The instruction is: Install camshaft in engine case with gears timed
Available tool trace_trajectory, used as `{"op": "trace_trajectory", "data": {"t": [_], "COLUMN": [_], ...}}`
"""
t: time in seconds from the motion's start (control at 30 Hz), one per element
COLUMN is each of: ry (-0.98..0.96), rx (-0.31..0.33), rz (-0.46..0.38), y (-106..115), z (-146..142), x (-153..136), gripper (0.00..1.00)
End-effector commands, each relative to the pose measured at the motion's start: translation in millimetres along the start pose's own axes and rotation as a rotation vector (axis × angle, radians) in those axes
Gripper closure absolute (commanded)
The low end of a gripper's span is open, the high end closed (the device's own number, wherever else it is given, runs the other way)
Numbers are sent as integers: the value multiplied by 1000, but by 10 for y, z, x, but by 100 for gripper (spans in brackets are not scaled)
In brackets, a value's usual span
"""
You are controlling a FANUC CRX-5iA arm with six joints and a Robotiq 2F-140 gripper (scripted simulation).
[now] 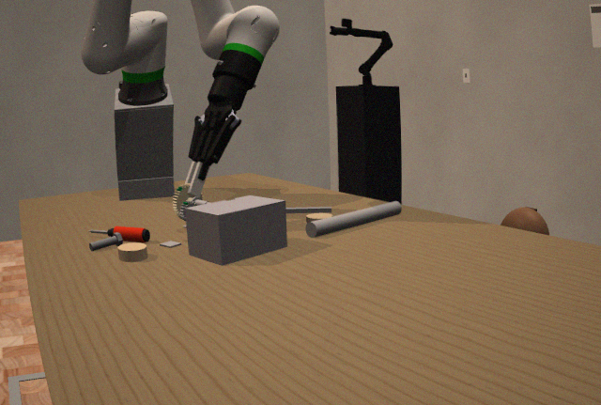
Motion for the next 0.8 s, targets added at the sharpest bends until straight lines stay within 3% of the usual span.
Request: {"op": "trace_trajectory", "data": {"t": [0.0,0.77], "ry": [0,-1], "rx": [1,1], "rz": [0,-1], "y": [3,1], "z": [-4,-51], "x": [2,8], "gripper": [86,86]}}
Point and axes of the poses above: the point where the finger pads meet when closed, its own y axis back along the fingers, its own z axis across the jaws, x = y × z, the point moved 3 cm from there along y, back along the fingers, and after that the axes turned 7 degrees about y, right-handed, at the moved point
